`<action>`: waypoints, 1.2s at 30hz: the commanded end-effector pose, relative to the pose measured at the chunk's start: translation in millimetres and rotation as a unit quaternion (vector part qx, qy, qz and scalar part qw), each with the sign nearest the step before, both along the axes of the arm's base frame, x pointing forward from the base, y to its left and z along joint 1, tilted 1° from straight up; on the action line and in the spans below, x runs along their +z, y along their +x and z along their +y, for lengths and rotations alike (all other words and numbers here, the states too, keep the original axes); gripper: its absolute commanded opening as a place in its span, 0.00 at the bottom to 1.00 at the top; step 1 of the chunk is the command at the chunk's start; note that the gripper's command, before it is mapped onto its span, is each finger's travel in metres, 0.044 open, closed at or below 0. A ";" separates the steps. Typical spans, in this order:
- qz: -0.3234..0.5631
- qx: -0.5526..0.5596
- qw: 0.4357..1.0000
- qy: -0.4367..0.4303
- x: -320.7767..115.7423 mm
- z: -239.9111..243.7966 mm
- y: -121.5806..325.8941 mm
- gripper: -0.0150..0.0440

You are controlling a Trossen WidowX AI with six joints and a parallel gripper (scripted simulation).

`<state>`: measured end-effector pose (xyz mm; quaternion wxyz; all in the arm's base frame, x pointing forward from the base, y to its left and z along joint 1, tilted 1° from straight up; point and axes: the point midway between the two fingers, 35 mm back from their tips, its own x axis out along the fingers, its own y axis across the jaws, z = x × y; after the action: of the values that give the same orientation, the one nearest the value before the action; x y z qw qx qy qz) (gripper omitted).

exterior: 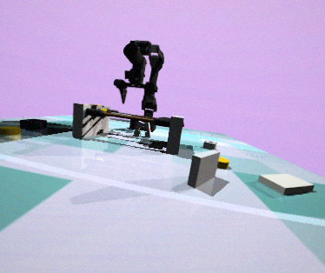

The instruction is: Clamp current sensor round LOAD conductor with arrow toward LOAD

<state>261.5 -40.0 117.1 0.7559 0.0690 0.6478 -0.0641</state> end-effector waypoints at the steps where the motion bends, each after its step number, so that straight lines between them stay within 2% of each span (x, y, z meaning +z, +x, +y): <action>1: 0.065 0.069 0.995 0.007 -20.4 43.6 -31.0 1.00; 36: 0.068 0.072 0.995 0.007 -66.3 46.2 -30.4 1.00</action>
<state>231.8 6.2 57.3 0.7131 0.0209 0.7007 -0.0071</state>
